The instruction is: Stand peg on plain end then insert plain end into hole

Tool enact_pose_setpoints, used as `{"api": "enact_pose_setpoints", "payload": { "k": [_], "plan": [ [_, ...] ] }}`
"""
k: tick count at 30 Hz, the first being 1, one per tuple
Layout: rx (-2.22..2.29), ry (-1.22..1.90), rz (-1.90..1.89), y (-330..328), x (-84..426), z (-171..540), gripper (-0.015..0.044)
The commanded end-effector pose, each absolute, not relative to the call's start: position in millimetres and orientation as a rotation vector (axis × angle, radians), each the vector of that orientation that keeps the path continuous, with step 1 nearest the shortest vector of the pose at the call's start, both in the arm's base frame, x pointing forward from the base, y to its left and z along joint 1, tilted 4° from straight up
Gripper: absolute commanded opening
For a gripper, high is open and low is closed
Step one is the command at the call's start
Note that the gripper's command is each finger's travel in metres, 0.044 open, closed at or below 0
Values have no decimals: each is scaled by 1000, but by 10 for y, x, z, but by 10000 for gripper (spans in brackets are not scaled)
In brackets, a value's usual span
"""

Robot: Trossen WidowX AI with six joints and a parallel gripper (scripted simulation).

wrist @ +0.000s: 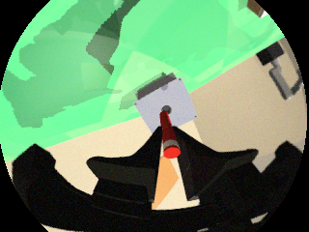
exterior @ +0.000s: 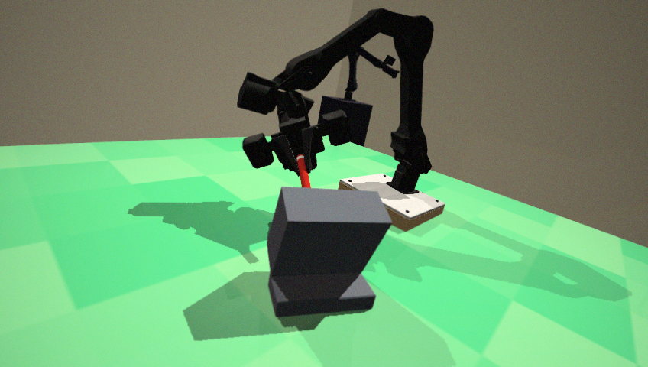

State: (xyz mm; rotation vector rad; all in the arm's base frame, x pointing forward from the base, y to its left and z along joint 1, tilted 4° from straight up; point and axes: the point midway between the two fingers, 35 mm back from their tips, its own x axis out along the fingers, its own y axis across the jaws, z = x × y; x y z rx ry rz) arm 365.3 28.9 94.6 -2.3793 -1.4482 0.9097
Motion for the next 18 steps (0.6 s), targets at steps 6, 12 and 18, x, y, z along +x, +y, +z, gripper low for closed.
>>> {"api": "enact_pose_setpoints", "payload": {
  "k": [6, 12, 18],
  "plan": [
    [-2361, -1456, 878, 387, 3684, 942, 0],
    [-2354, -1463, 859, 448, 3704, 938, 0],
    [-2344, -1472, 840, 509, 3721, 934, 0]
  ]
}}
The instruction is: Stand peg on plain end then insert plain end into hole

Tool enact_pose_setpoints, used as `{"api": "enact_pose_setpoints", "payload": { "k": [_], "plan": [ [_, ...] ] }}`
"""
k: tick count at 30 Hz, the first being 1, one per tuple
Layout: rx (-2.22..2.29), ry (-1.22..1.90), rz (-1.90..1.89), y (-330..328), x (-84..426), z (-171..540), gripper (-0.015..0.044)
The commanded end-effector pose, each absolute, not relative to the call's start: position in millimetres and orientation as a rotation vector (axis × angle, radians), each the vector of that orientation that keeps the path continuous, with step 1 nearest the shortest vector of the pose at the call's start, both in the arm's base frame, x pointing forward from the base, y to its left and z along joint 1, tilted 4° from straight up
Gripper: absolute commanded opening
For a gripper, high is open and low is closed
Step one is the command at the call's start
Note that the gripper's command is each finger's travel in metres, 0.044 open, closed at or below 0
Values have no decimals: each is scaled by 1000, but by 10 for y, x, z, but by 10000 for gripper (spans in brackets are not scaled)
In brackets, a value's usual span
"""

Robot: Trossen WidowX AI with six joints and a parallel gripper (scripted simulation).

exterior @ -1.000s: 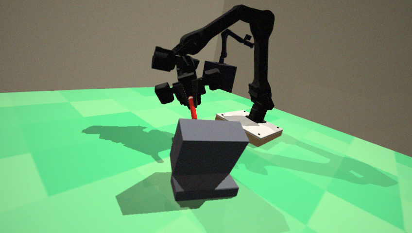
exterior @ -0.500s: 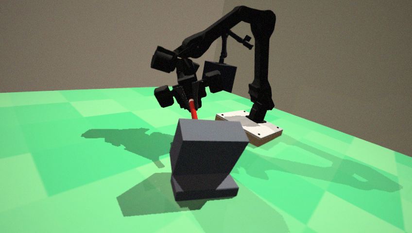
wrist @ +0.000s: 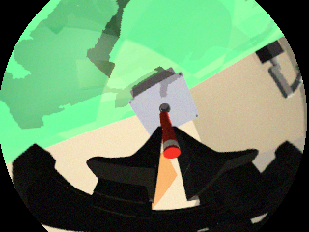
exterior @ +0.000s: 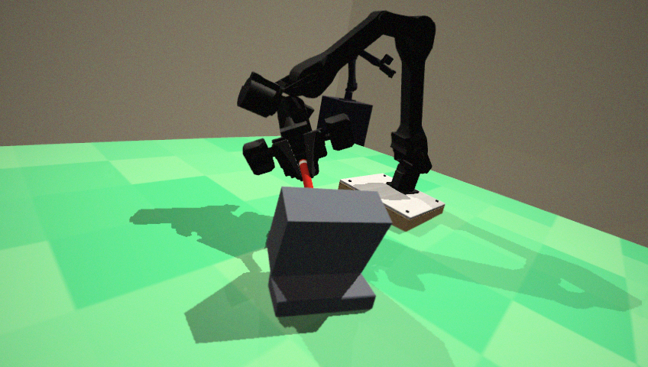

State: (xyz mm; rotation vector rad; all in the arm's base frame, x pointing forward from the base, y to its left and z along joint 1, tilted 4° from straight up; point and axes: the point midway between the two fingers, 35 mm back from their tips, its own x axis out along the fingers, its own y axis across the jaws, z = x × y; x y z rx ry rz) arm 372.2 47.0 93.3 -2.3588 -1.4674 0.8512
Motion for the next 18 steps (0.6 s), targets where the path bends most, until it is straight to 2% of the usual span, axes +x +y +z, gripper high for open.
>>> {"api": "enact_pose_setpoints", "payload": {
  "k": [1, 18],
  "plan": [
    [-2343, -1474, 837, 519, 3724, 933, 0],
    [-2333, -1491, 807, 623, 3753, 910, 0]
  ]
}}
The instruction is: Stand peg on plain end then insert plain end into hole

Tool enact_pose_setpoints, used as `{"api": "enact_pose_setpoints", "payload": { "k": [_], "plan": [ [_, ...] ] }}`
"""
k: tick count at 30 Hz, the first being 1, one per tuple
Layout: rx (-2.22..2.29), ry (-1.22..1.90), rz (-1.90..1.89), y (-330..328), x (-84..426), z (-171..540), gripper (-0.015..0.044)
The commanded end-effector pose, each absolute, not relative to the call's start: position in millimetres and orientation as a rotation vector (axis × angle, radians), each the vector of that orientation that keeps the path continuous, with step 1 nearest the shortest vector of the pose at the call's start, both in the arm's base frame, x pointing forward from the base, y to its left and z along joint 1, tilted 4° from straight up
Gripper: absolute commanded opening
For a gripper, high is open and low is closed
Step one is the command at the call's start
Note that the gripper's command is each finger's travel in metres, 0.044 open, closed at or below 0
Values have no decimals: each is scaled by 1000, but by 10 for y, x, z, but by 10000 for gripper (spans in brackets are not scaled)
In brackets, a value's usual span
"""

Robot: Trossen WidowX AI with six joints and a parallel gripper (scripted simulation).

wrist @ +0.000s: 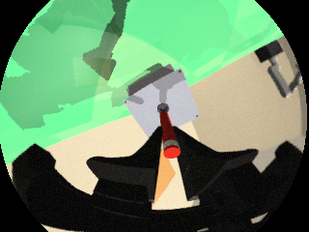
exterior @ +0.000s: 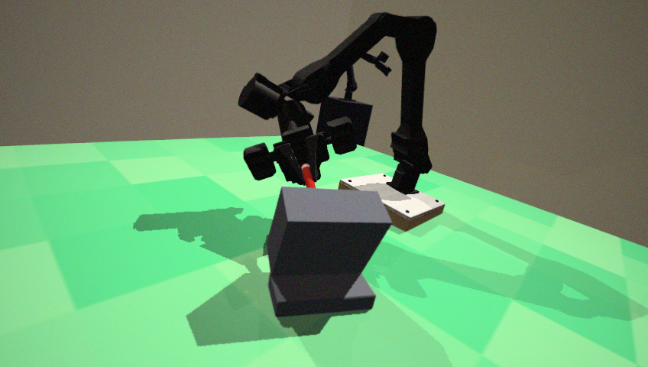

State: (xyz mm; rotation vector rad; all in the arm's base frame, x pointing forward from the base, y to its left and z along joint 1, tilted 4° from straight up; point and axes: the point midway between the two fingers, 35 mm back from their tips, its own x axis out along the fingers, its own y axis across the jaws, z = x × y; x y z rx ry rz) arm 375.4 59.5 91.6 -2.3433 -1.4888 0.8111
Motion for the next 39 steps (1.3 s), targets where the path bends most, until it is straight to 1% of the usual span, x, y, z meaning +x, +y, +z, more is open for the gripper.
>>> {"api": "enact_pose_setpoints", "payload": {
  "k": [1, 15, 39],
  "plan": [
    [-2333, -1492, 806, 632, 3758, 906, 0],
    [-2333, -1495, 801, 812, 3818, 840, 0],
    [-2335, -1503, 791, 812, 3821, 843, 0]
  ]
}}
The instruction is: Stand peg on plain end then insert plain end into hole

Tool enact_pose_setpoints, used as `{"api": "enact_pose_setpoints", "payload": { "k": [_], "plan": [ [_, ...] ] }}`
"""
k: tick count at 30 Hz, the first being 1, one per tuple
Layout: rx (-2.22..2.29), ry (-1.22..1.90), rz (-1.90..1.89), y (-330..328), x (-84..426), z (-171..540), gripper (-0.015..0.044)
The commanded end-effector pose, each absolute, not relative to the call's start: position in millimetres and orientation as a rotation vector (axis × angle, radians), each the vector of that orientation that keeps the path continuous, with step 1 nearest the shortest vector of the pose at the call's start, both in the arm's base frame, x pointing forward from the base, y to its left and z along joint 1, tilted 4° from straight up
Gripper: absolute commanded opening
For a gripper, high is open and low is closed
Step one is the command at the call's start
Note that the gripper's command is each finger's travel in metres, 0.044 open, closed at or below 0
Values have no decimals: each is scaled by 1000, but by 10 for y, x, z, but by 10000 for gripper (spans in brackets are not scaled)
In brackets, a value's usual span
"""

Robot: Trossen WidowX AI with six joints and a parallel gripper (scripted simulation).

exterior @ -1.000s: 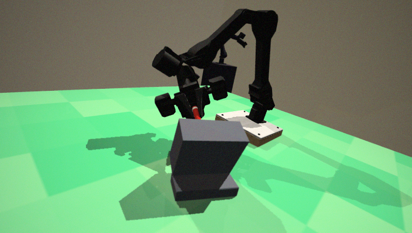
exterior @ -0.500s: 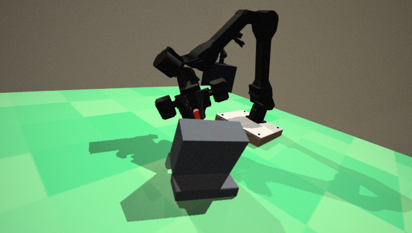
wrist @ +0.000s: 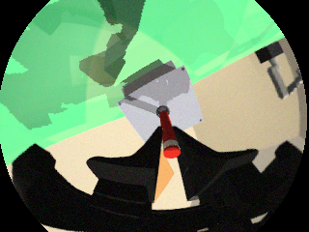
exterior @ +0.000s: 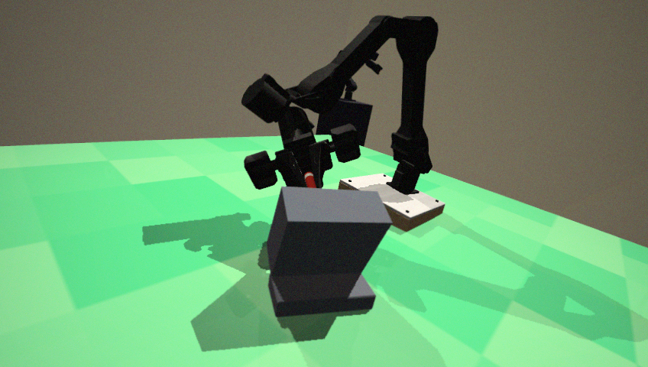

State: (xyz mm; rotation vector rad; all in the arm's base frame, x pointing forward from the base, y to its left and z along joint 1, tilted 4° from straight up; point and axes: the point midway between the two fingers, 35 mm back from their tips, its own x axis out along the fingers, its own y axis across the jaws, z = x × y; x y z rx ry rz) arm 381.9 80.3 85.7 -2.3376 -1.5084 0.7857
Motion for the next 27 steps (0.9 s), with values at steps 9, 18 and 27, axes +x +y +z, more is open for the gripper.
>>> {"api": "enact_pose_setpoints", "payload": {
  "k": [9, 18, 27],
  "plan": [
    [-2335, -1503, 791, 849, 3835, 819, 0],
    [-2335, -1503, 790, 901, 3854, 797, 0],
    [-2334, -1503, 789, 957, 3873, 777, 0]
  ]
}}
